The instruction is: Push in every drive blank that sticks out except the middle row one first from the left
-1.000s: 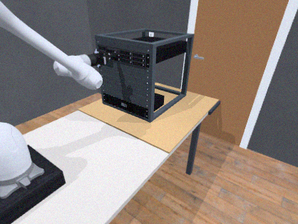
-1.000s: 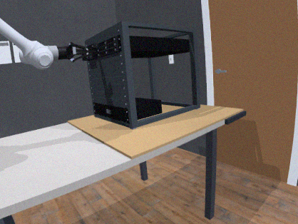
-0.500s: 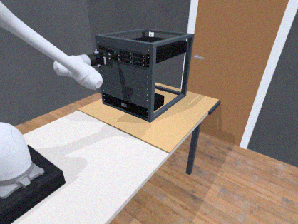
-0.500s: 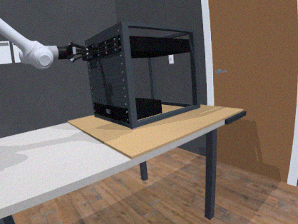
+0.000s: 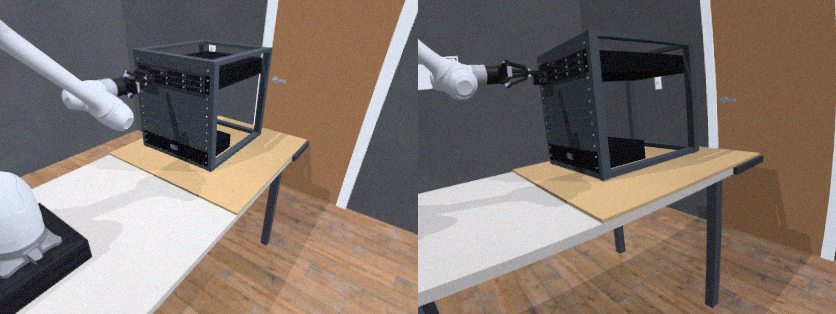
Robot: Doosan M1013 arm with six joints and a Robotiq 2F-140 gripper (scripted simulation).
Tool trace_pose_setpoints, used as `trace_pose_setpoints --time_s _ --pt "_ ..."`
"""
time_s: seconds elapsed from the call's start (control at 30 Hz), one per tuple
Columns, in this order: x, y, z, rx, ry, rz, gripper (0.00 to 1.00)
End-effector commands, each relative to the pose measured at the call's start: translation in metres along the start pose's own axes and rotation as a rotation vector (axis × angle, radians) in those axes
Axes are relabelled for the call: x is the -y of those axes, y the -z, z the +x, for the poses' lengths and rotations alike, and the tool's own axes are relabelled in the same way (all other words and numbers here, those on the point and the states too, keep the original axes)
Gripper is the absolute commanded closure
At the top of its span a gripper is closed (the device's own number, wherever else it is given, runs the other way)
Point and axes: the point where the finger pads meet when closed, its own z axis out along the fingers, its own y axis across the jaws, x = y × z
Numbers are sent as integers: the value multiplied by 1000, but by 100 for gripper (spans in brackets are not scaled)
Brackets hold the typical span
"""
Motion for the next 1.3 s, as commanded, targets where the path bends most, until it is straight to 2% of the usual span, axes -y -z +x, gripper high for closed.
trace_pose_setpoints --time_s 0.0,0.13,0.37,0.53,0.63,0.73,0.87,1.03,1.27 --pt "1 18 0 0 0 1 90" --pt "1 28 0 0 0 1 90" --pt "3 29 0 0 0 1 90" --pt "27 30 0 0 0 1 90" --pt "29 30 0 0 0 1 90" --pt "29 22 0 0 0 1 90" --pt "29 0 0 0 0 1 90" --pt "29 -9 0 0 0 1 90" --pt "29 -9 0 0 0 1 90"
